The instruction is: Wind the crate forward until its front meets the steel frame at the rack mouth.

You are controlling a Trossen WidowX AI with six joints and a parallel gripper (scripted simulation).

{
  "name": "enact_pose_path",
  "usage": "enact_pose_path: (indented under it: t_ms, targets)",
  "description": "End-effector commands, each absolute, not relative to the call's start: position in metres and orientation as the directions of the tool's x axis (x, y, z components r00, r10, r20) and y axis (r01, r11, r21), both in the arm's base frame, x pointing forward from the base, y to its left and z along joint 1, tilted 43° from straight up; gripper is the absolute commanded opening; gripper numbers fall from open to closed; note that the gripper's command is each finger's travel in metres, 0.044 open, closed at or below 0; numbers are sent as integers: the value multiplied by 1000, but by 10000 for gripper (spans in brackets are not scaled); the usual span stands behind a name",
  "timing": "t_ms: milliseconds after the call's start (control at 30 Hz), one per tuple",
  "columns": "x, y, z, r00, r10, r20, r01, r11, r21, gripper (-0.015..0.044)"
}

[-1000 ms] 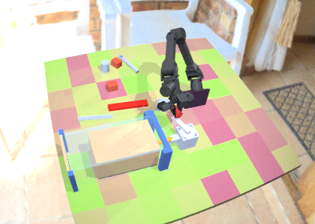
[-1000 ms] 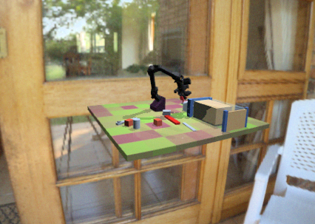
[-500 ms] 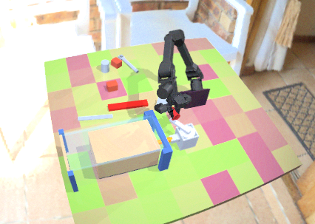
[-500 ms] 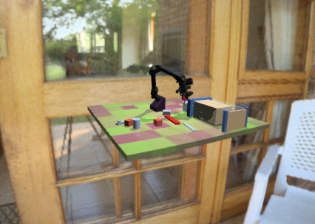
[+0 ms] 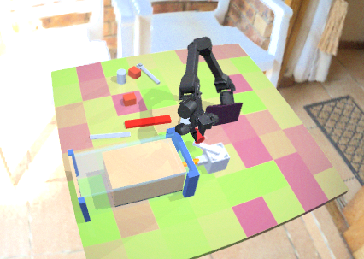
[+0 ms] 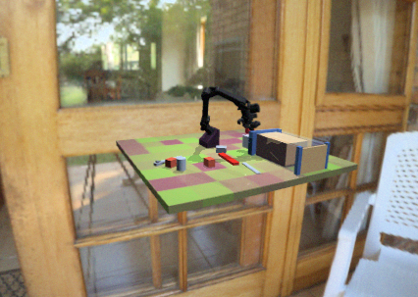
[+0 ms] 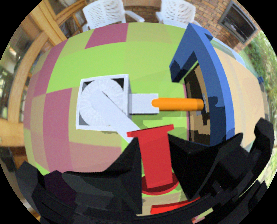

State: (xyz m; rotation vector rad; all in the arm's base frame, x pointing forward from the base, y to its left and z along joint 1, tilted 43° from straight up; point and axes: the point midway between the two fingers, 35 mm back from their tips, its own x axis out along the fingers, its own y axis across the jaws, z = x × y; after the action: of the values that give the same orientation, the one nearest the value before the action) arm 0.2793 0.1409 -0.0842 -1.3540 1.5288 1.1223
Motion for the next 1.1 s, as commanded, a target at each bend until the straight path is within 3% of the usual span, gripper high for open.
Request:
enact_pose_path:
  t_ms: [0, 1067]
  targets:
    - [291, 148, -91, -97, -286, -953, -995, 29, 93, 0]
    - [310, 180, -121, -95, -283, -954, -995, 29, 91, 0]
